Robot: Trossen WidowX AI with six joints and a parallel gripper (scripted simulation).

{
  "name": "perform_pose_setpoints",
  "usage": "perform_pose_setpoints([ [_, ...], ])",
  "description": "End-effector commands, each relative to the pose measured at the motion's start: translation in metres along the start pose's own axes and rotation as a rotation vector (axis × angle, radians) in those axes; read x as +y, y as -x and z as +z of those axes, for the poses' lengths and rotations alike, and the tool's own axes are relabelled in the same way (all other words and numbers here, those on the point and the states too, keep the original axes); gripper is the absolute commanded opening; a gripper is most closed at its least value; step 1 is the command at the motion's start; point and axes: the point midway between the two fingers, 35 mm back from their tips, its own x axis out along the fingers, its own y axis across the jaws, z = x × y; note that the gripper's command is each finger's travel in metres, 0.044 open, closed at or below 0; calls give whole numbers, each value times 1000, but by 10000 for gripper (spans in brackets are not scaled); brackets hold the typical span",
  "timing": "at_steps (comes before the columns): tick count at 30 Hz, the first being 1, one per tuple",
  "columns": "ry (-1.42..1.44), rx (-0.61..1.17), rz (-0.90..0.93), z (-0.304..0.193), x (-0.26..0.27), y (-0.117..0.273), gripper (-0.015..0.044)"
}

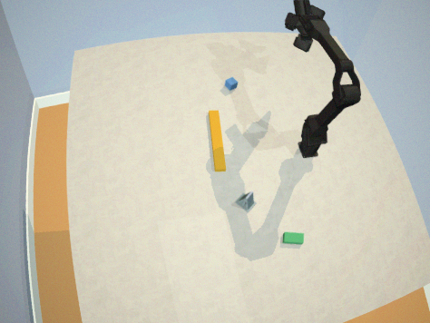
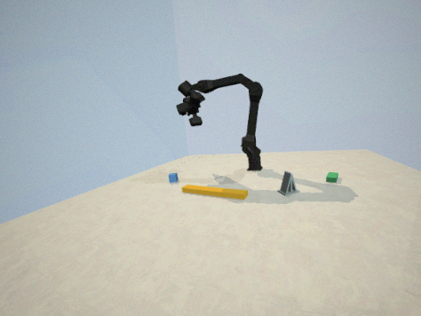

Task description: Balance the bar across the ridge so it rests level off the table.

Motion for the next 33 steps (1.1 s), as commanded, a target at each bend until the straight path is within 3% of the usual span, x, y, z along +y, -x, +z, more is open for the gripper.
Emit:
perform_pose_setpoints([
  [1,87,-72,46,25,17,7,315],
  [33,686,-524,257,146,154,100,315],
])
